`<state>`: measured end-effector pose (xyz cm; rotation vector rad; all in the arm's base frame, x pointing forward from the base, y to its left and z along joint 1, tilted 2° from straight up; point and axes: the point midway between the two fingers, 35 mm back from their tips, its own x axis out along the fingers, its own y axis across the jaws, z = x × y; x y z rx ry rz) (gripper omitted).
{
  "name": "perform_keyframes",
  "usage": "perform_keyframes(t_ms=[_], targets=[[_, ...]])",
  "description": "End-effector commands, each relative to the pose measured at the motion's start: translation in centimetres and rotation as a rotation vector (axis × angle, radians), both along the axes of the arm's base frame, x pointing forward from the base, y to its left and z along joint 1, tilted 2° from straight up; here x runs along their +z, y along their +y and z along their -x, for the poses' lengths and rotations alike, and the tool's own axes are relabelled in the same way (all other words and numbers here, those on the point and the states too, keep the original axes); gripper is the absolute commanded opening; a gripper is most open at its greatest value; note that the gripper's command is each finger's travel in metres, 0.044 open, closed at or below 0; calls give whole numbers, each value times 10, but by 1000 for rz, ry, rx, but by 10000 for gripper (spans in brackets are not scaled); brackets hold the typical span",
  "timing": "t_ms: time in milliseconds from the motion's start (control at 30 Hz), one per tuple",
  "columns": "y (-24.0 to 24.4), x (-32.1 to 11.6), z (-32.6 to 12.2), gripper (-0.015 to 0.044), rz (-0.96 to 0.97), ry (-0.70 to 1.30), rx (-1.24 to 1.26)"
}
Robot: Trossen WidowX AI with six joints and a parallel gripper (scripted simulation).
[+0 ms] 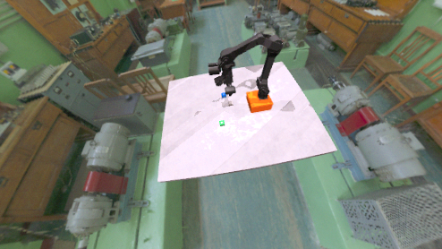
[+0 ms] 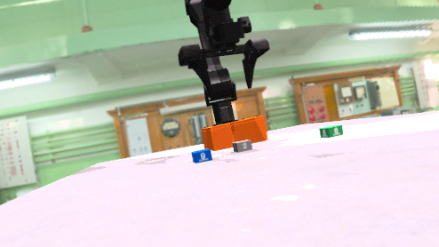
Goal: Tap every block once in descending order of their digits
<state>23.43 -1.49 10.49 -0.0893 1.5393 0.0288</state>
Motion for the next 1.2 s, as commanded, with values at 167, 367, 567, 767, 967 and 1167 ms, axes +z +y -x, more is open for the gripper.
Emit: perform_keyframes(t_ms=[167, 367, 567, 767, 967, 1167], targets=[[1, 0, 3, 400, 2, -2, -3], [5, 0, 0, 400, -1, -1, 1], [65, 0, -34, 400, -26, 15, 31], [146, 1, -68, 400, -16, -1, 6], [179, -2, -74, 400, -15, -8, -3], [179, -2, -74, 400, -15, -8, -3]])
